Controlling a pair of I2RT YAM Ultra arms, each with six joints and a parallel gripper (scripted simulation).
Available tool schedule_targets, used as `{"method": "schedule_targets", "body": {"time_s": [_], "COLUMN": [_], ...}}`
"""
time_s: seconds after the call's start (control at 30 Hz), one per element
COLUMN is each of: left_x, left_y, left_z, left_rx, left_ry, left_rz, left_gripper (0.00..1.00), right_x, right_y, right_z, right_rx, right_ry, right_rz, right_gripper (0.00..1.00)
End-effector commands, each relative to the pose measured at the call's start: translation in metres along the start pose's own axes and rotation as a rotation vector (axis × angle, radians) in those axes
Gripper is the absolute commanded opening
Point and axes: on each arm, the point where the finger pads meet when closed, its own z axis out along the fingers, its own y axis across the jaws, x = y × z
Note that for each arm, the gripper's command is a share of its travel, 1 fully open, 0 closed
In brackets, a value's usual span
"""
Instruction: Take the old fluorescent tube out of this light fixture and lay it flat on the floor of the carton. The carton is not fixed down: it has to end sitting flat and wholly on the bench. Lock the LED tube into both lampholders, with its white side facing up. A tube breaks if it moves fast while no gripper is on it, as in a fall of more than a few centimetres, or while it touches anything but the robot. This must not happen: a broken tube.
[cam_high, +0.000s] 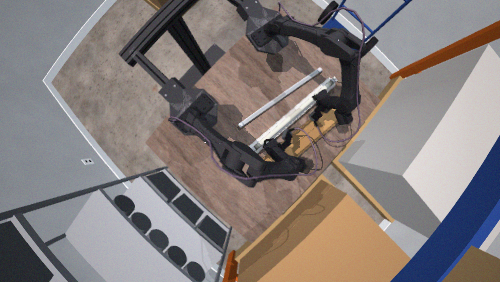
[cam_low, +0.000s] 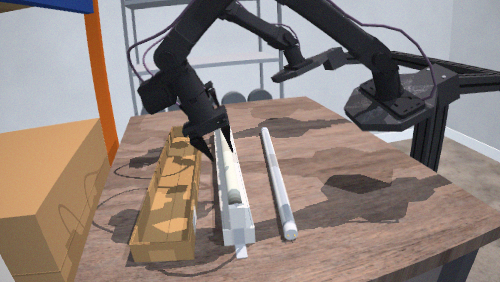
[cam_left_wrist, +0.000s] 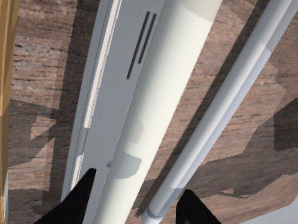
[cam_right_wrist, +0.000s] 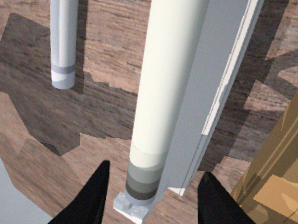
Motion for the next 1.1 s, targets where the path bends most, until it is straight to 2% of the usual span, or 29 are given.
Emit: {"method": "schedule_targets", "body": {"time_s": [0.0,0.17,0.2,0.3,0.33,0.4,0.47,0.6,0.63,0.7,0.77,0.87,0.9,0.93,1.07], "left_x": [0.001,-0.004,0.002,0.002,-0.007,-0.011,0.002,-0.002,-0.008,-0.008,-0.003,-0.004,-0.001,-0.001,-0.001], "left_y": [0.003,0.004,0.004,0.0,0.006,0.003,0.004,0.004,0.004,0.014,0.01,0.015,0.004,0.0,0.011], "left_z": [0.019,0.028,0.032,0.029,0.029,0.044,0.049,0.057,0.049,0.035,0.04,0.037,0.042,0.039,0.041], "left_rx": [-0.004,-0.016,-0.016,0.004,-0.041,-0.018,-0.02,-0.025,-0.017,-0.056,-0.032,-0.058,-0.031,-0.028,-0.047], "left_ry": [-0.013,-0.014,-0.013,-0.012,-0.014,-0.014,-0.012,-0.003,-0.011,-0.015,-0.013,-0.015,-0.007,-0.012,-0.01], "left_rz": [-0.003,0.009,-0.004,-0.003,0.018,0.026,-0.003,0.01,0.021,0.017,0.009,0.006,0.007,0.007,0.004], "left_gripper": [0.49,0.49,0.49,0.49,0.49,0.49,0.49,0.49,0.49,0.49,0.49,0.49,0.49,0.11,0.11], "right_x": [-0.005,-0.006,-0.007,-0.005,-0.004,0.002,-0.006,-0.001,-0.007,-0.01,-0.012,-0.011,-0.007,-0.013,-0.013], "right_y": [0.001,-0.001,0.001,0.003,0.0,-0.001,0.005,-0.004,-0.006,-0.005,-0.009,-0.007,-0.005,-0.008,-0.008], "right_z": [0.017,0.018,0.028,0.019,0.031,0.046,0.048,0.048,0.03,0.024,0.026,0.028,0.036,0.025,0.025], "right_rx": [-0.011,0.019,0.003,0.002,0.008,-0.01,-0.009,0.015,0.032,0.039,0.057,0.045,0.026,0.052,0.052], "right_ry": [-0.012,-0.027,-0.018,-0.018,-0.021,-0.014,-0.01,-0.025,-0.032,-0.035,-0.043,-0.037,-0.027,-0.04,-0.04], "right_rz": [-0.017,-0.018,-0.022,-0.02,-0.014,0.0,-0.026,-0.004,-0.015,-0.024,-0.023,-0.024,-0.017,-0.025,-0.025], "right_gripper": [0.49,0.49,0.49,0.49,0.49,0.49,0.49,0.49,0.49,0.49,0.49,0.49,0.49,0.49,0.49]}}
